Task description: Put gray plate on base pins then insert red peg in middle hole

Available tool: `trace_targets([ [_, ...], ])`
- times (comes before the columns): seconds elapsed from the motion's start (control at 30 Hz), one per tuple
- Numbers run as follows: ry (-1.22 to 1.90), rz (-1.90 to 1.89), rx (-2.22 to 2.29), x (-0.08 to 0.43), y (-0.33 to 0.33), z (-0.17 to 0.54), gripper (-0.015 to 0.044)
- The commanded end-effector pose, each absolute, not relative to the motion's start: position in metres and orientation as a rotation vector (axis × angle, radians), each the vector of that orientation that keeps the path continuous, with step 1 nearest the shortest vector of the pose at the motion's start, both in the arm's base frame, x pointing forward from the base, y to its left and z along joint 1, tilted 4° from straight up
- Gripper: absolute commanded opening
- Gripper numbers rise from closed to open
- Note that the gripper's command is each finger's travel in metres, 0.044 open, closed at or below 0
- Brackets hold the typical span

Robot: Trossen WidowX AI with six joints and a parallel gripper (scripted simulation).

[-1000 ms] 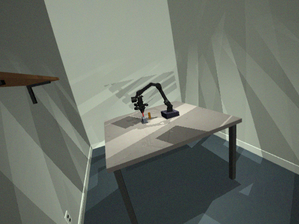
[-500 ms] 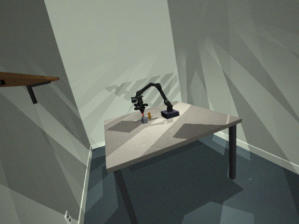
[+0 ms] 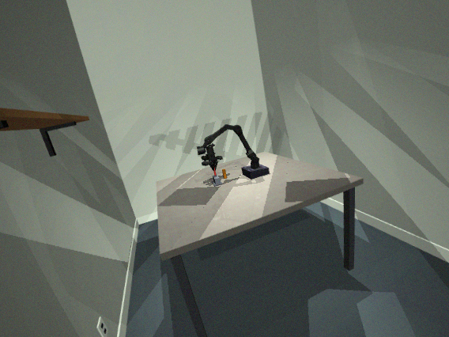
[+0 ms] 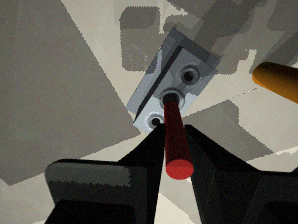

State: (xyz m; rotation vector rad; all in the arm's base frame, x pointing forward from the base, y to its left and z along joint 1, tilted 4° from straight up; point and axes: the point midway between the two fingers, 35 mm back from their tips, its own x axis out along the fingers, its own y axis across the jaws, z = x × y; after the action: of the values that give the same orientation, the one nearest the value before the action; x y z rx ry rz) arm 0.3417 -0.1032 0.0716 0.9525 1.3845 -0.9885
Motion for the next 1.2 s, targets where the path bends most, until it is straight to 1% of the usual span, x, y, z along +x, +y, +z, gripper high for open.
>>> trace_targets([
  [0.0,1.387,-0.989,0.949,0.339,-0.104,0.071,0.0],
  [0.77,1.387,-0.99,0.953,0.34,-0.104,0.071,0.0],
  [1.17,1.387,-0.989,0.949,0.34,-0.104,0.056,0.0],
])
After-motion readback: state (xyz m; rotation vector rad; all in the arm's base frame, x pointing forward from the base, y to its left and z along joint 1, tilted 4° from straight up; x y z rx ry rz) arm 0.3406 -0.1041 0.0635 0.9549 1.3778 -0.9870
